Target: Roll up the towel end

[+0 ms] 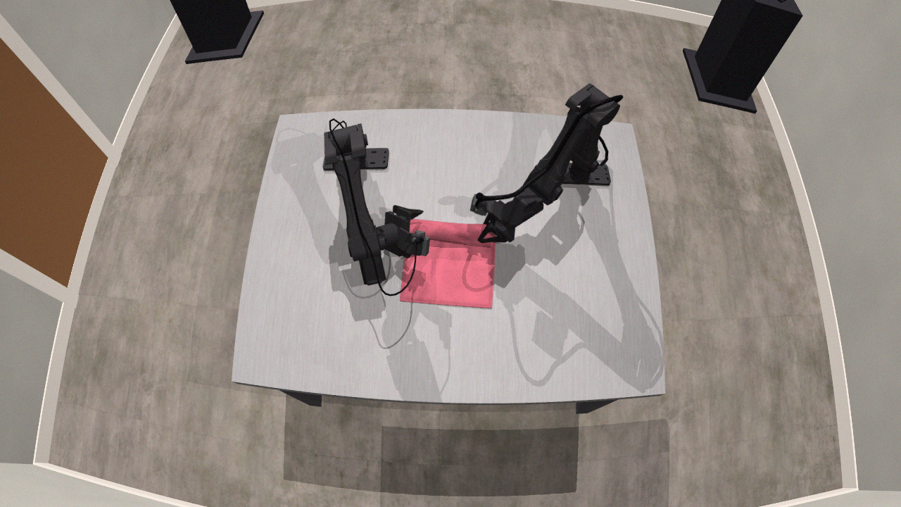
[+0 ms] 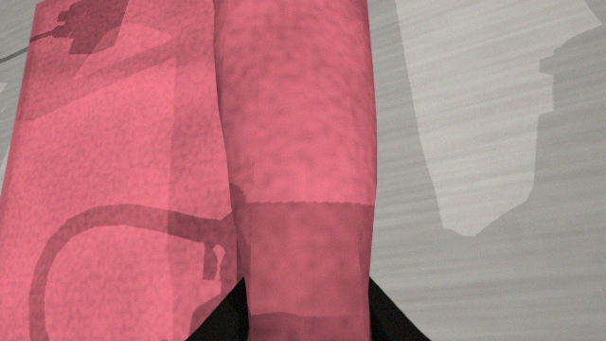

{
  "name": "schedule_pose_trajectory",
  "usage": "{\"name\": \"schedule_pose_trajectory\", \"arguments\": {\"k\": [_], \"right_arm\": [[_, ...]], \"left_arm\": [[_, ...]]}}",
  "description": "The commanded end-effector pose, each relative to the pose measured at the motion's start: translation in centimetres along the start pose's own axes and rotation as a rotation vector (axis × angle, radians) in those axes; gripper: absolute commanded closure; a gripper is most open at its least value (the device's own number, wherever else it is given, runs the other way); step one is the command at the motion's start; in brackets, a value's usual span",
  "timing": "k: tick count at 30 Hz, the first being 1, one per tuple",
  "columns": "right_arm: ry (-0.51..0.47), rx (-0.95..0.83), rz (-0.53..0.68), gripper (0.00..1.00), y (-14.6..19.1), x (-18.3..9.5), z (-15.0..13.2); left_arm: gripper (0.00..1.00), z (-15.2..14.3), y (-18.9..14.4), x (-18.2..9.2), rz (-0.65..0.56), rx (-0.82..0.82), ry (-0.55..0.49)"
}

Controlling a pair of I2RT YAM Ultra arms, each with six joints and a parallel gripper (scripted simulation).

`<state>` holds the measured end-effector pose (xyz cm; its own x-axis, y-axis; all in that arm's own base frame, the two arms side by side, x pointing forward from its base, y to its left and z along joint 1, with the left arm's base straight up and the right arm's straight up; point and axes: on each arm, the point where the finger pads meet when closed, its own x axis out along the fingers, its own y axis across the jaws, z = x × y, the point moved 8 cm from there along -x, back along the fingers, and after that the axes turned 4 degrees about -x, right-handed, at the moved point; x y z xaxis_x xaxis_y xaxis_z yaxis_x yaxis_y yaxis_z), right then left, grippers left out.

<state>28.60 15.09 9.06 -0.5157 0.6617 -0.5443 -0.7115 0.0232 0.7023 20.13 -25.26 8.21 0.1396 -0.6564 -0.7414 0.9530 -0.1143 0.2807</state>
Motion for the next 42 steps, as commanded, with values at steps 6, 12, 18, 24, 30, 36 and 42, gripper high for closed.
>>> {"name": "schedule_pose_trajectory", "arguments": {"k": [6, 12, 18, 24, 30, 36, 42], "right_arm": [[-0.018, -0.035, -0.021, 0.15, -0.1, -5.5, 0.4], [-0.018, -0.035, -0.021, 0.15, 0.0, -6.4, 0.4], [-0.018, -0.035, -0.021, 0.15, 0.0, -6.4, 0.4], [-0.018, -0.035, -0.021, 0.15, 0.0, -6.4, 0.4], [-0.018, -0.035, -0.021, 0.15, 0.0, -6.4, 0.4], [-0.018, -0.035, -0.021, 0.15, 0.0, -6.4, 0.4], [-0.018, -0.035, -0.021, 0.15, 0.0, -6.4, 0.4]], "left_arm": [[0.70, 1.0, 0.9, 0.1, 0.018, 0.008, -0.026], [0.70, 1.0, 0.9, 0.1, 0.018, 0.008, -0.026], [0.70, 1.1, 1.1, 0.1, -0.012, -0.017, -0.025], [0.70, 1.1, 1.8, 0.0, -0.092, -0.084, -0.023], [0.70, 1.1, 2.4, 0.0, -0.166, -0.145, -0.021], [0.70, 1.1, 3.5, 0.1, -0.298, -0.255, -0.017], [0.70, 0.9, 4.5, 0.4, -0.441, -0.375, -0.013]]}}
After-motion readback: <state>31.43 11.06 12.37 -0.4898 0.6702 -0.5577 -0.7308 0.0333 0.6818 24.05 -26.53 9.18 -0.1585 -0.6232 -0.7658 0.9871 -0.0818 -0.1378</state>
